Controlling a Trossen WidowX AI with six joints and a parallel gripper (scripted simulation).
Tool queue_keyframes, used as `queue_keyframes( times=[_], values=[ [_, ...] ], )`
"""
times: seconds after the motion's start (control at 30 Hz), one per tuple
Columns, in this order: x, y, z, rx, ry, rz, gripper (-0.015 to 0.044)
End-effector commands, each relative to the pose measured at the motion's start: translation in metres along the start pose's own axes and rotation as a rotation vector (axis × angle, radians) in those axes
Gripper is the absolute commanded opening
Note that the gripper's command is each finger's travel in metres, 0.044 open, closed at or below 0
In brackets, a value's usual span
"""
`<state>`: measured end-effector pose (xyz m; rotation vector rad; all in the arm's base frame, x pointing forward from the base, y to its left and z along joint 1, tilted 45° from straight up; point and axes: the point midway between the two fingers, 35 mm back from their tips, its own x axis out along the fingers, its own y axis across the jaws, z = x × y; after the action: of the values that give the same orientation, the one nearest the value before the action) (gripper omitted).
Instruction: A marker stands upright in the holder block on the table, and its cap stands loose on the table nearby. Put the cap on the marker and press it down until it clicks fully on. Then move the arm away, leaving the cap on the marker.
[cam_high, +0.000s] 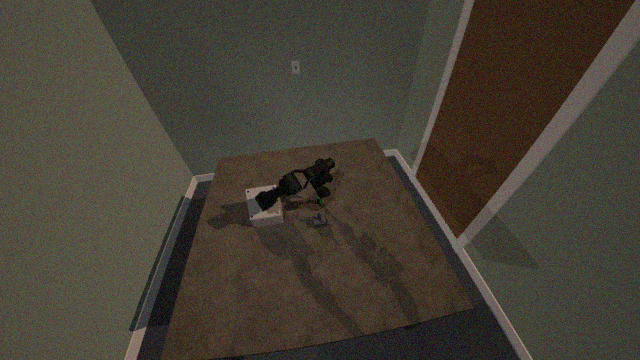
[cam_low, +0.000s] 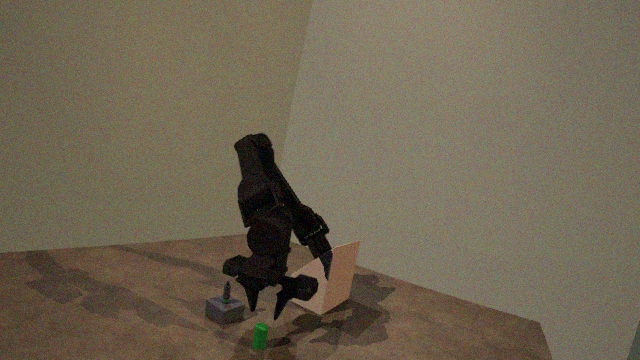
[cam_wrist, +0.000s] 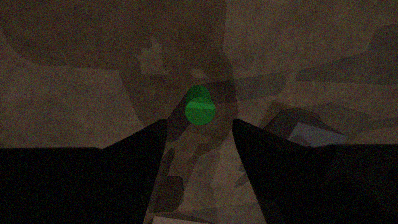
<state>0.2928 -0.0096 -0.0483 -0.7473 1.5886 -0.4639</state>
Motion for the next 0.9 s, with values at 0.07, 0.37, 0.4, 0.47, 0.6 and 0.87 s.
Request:
queue_keyframes(
  times=[0.07,0.37,0.4,0.47,0.6,0.87],
  values=[
    [0.012,-0.001,-0.002,-0.01,0.005,-0.007,0.0241],
    [0.026,-0.001,-0.001,-0.011,0.005,-0.006,0.0241],
    [0.028,-0.001,-0.001,-0.011,0.005,-0.006,0.0241],
    [0.031,-0.001,-0.001,-0.011,0.005,-0.006,0.0241],
    [0.037,-0.001,-0.001,-0.011,0.005,-0.007,0.0241],
    [0.05,-0.001,-0.001,-0.011,0.005,-0.008,0.0241]
  ],
)
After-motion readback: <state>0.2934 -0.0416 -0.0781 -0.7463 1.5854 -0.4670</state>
